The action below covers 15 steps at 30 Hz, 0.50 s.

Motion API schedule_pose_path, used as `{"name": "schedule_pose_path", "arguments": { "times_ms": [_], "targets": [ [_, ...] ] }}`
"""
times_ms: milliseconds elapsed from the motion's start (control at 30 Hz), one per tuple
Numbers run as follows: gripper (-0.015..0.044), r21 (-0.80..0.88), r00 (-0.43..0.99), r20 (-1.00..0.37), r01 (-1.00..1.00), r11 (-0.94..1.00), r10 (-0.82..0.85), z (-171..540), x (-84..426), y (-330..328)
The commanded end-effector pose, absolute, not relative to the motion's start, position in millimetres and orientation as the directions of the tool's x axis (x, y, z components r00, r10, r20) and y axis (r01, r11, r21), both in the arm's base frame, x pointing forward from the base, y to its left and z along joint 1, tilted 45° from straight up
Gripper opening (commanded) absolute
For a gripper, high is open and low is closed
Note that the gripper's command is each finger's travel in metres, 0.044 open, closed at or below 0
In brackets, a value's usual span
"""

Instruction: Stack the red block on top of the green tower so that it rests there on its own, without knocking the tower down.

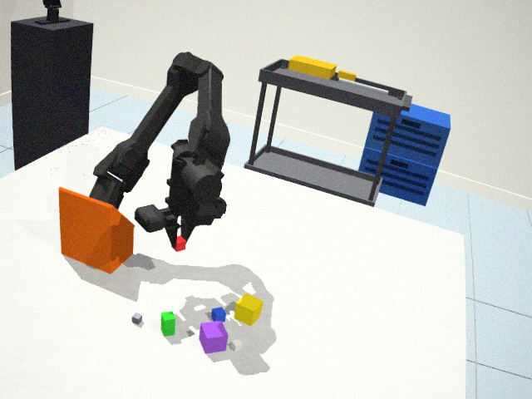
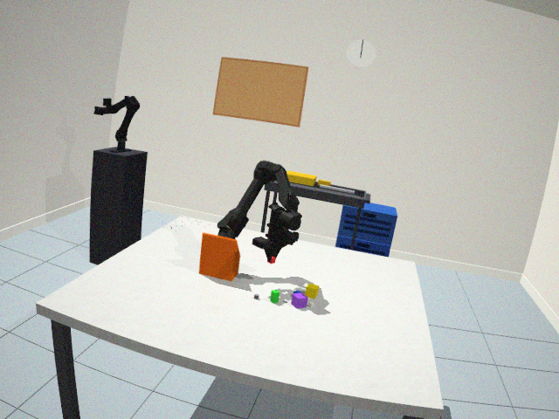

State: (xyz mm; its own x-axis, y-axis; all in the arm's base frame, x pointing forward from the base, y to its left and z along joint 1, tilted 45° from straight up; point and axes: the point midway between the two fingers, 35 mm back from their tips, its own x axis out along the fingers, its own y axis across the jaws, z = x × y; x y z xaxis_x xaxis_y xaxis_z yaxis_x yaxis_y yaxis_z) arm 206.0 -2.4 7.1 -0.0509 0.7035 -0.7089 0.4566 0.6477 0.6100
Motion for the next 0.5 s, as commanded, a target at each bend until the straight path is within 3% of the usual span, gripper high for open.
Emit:
{"name": "schedule_pose_path", "arguments": {
  "times_ms": [0,467],
  "targets": [
    [0.0000,0.610,-0.051,-0.711,0.452,0.651,0.701,21.3,207.0,-16.7],
    [0.0000,0.609,-0.050,-0.713,0.452,0.652,0.700,17.2,217.2,-29.6]
  ]
}}
